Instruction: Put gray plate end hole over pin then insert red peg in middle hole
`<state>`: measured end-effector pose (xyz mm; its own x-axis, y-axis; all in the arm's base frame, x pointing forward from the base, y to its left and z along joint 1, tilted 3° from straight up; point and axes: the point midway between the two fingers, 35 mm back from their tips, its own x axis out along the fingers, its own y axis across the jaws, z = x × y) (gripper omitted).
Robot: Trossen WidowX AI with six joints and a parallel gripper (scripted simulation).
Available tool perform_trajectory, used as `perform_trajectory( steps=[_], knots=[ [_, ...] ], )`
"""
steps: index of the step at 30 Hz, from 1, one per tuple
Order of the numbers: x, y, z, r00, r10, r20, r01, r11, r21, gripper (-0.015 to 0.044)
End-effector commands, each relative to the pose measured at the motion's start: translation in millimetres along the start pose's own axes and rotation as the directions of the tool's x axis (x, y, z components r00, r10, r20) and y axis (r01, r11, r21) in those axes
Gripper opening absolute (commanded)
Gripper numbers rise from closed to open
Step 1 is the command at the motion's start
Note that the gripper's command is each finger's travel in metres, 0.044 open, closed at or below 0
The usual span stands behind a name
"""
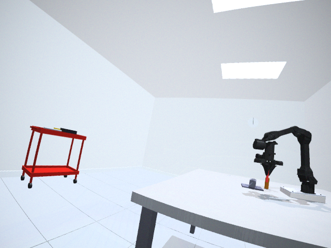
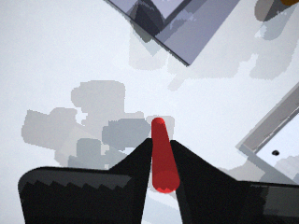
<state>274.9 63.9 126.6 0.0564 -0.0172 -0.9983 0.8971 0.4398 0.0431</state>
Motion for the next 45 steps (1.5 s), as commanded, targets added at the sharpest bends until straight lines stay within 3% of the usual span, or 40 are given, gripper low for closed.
perform_trajectory(
  steps=[1,45],
  knots=[
    [-1,3,11,1.0,0.003,-0.003,-0.003,1.0,-0.003,0.0],
    [-3,-16,144,1.0,0.012,0.014,-0.012,1.0,-0.007,0.0]
  ],
)
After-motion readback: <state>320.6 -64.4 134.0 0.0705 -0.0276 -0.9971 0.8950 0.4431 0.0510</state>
